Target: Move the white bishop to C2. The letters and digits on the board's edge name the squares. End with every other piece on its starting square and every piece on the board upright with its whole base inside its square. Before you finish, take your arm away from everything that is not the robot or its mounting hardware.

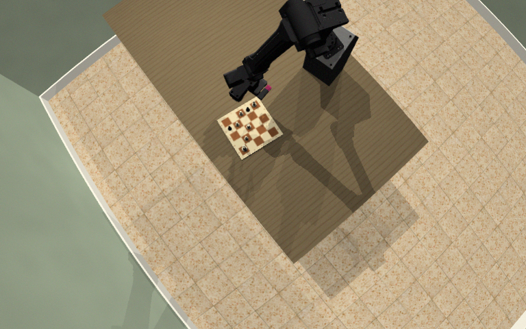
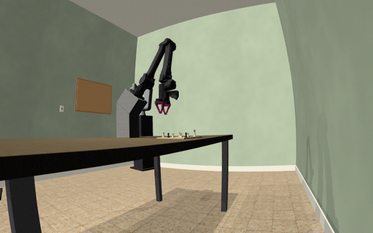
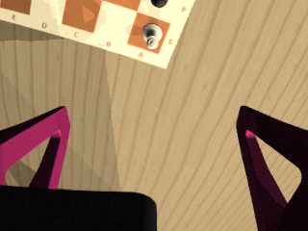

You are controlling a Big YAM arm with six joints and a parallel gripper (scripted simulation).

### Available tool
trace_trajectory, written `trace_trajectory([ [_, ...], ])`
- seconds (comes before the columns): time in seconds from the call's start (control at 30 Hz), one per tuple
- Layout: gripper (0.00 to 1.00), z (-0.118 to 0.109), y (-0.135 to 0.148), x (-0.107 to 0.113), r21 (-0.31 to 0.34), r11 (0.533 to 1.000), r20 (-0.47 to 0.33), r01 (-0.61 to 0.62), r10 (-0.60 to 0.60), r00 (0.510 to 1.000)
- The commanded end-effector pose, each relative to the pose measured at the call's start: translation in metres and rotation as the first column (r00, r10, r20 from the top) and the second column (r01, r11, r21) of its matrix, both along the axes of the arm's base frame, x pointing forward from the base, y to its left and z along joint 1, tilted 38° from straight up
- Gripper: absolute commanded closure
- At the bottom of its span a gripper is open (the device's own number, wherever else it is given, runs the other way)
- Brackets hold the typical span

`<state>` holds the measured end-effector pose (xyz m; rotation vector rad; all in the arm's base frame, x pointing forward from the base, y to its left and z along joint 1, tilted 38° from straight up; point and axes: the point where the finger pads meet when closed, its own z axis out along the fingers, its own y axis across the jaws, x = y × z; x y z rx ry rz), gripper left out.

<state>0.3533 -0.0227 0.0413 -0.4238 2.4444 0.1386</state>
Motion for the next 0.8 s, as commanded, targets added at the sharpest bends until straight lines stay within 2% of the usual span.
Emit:
trace_trajectory([
  [0.0,0.00,0.002,0.000,0.000,-0.011,1.000,0.012,-0.010,0.010,1.000],
  [0.07,0.00,-0.001,0.000,0.002,-0.009,1.000,0.009,-0.010,0.010,1.000],
  [0.13,0.00,-0.003,0.004,0.015,-0.002,1.000,0.018,-0.003,0.003,1.000],
  [0.23,0.00,-0.029,0.011,0.030,-0.001,1.000,0.012,-0.003,0.003,1.000],
  [0.3,0.00,-0.038,0.014,0.034,0.000,1.000,0.010,-0.003,0.003,1.000],
  [0.4,0.00,-0.039,0.013,0.034,0.000,1.000,0.010,-0.002,0.002,1.000],
  [0.43,0.64,-0.039,0.007,0.034,0.001,1.000,0.010,0.015,-0.015,1.000],
  [0.5,0.64,-0.027,0.005,0.038,-0.003,1.000,0.042,0.016,-0.016,0.999],
  [0.77,0.64,-0.037,0.007,0.031,0.002,1.000,0.011,0.015,-0.015,1.000],
])
